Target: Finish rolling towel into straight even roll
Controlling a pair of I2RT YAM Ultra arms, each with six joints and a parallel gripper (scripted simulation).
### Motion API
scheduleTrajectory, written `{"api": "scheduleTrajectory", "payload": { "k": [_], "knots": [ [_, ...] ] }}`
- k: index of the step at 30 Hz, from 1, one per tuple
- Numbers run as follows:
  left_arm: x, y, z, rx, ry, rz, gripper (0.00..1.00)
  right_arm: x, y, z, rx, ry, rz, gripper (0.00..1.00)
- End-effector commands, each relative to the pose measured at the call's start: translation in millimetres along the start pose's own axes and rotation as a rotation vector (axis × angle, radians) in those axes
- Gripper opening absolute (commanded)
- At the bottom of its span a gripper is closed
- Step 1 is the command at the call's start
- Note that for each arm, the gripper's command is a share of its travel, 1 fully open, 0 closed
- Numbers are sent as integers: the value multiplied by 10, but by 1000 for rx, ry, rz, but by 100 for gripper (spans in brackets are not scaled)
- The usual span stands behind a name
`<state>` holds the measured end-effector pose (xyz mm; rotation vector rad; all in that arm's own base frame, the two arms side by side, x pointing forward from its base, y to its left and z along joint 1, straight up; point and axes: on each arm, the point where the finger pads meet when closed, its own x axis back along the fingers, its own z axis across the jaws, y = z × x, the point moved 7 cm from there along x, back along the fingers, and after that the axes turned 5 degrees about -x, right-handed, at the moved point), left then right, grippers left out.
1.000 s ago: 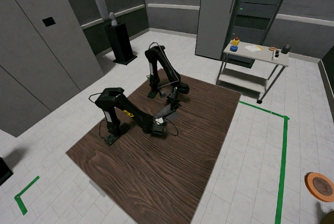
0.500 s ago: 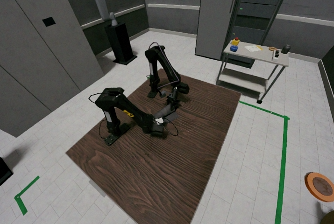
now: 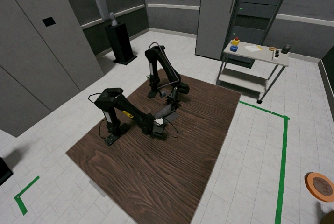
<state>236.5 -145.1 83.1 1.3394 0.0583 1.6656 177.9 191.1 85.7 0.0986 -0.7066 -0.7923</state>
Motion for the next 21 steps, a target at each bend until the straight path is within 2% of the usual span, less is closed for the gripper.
{"api": "scheduleTrajectory", "payload": {
  "k": [1,7,9,14,21],
  "knots": [
    [-15,-17,19,55,-46,-10,34,283,121,65,57,-7,-27,85],
    [-12,-18,90,131,-141,-13,34,602,113,67,57,-7,-27,85],
    [-12,-18,90,131,-141,-13,34,602,113,67,57,-7,-27,85],
    [-16,-24,165,214,-245,-16,34,689,110,70,59,-10,-27,85],
    [-36,-45,279,347,-412,-21,34,615,95,211,150,-146,-46,88]
  ]
}}
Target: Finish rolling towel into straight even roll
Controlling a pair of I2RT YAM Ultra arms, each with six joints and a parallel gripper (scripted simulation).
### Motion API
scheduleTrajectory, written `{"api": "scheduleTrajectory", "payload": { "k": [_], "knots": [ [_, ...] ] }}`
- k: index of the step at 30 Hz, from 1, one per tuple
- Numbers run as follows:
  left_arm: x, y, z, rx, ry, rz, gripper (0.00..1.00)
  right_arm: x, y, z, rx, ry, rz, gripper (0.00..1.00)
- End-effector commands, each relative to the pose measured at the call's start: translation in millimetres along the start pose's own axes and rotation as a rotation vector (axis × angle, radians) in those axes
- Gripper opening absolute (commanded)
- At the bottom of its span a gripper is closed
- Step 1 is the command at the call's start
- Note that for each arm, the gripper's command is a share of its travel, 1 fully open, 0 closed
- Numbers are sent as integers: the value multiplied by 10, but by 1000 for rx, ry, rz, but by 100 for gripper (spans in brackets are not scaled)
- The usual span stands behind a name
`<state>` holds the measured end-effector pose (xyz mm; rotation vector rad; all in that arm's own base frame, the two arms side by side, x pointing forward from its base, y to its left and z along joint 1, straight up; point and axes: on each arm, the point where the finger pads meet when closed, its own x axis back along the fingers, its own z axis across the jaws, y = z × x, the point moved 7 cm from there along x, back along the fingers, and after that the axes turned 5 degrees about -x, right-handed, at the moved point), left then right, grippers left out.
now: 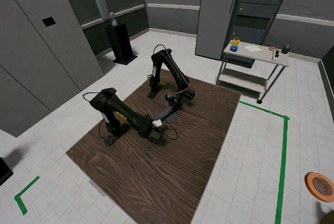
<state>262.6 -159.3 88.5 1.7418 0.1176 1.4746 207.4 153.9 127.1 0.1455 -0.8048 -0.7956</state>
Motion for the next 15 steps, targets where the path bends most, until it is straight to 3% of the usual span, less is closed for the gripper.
{"api": "scheduleTrajectory", "payload": {
  "k": [1,3,5,15],
  "knots": [
    [-1,9,-1,120,-156,2,34,-16,45,171,98,-106,-27,89],
    [-2,8,32,160,-205,1,34,-57,38,247,147,-178,-36,89],
    [-2,8,32,160,-205,1,34,-57,38,247,147,-178,-36,89],
    [-27,-15,177,343,-430,-4,34,-356,-45,646,424,-587,-85,93]
  ]
}}
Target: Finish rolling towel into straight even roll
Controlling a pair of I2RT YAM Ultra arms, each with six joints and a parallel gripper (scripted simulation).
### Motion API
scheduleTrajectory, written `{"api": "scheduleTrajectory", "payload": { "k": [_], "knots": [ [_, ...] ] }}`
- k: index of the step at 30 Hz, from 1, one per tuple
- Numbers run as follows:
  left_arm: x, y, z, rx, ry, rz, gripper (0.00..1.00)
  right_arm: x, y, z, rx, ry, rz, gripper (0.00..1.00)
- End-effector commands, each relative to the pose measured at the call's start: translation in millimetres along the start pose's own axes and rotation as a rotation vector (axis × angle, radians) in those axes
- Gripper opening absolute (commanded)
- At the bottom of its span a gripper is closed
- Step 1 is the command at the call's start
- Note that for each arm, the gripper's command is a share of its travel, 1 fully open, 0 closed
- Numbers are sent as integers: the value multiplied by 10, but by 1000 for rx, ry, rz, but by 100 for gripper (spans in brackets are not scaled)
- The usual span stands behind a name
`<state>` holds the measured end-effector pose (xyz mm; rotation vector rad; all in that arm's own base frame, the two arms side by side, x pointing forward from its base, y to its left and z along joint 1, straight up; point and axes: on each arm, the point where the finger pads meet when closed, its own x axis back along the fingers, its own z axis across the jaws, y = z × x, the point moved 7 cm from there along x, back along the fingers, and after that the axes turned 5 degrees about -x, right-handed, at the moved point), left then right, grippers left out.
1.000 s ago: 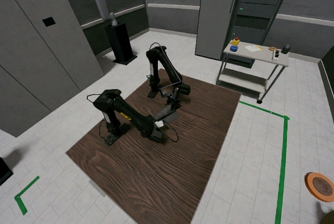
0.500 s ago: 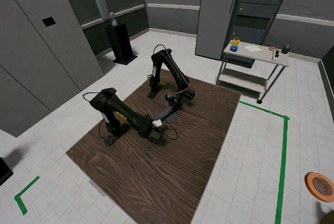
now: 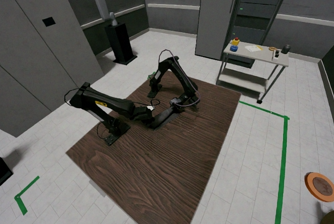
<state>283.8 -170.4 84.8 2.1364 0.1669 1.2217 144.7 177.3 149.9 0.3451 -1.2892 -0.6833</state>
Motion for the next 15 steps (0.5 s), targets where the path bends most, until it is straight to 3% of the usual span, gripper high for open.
{"api": "scheduleTrajectory", "payload": {
  "k": [1,10,15],
  "knots": [
    [-19,10,-50,109,-156,13,34,-77,71,50,70,-273,-40,94],
    [-21,9,-17,151,-208,12,34,-198,78,283,212,-490,-52,96],
    [-23,7,-15,151,-208,12,34,-220,79,317,240,-526,-54,98]
  ]
}}
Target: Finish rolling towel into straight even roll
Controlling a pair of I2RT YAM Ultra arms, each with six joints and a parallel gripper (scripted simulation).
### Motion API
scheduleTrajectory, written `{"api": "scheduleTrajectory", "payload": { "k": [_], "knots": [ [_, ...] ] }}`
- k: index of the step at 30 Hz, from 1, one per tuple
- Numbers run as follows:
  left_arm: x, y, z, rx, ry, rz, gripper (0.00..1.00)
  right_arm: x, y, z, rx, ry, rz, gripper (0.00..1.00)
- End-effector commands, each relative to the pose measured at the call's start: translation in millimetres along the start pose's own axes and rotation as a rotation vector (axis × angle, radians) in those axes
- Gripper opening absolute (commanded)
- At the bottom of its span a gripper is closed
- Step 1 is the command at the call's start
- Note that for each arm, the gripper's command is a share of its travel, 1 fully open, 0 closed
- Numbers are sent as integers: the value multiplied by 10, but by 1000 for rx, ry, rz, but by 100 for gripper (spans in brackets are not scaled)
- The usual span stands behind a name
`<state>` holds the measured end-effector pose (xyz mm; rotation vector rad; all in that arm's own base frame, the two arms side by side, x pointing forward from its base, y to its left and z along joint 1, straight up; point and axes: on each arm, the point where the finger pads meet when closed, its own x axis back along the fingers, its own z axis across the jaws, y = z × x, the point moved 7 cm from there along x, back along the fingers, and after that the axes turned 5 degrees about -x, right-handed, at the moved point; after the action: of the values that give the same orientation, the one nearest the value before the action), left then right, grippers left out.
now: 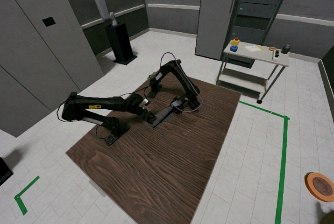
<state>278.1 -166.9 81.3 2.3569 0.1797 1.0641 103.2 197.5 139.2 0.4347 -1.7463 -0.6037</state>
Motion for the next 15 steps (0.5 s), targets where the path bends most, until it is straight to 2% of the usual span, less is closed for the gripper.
{"api": "scheduleTrajectory", "payload": {
  "k": [1,7,15],
  "knots": [
    [18,42,31,3,-45,4,34,5,76,-125,-13,-145,-33,98],
    [-41,-6,79,3,-45,4,34,12,64,-266,47,-95,-53,98],
    [-44,-8,81,3,-45,4,34,-86,-14,-247,53,-90,-54,98]
  ]
}}
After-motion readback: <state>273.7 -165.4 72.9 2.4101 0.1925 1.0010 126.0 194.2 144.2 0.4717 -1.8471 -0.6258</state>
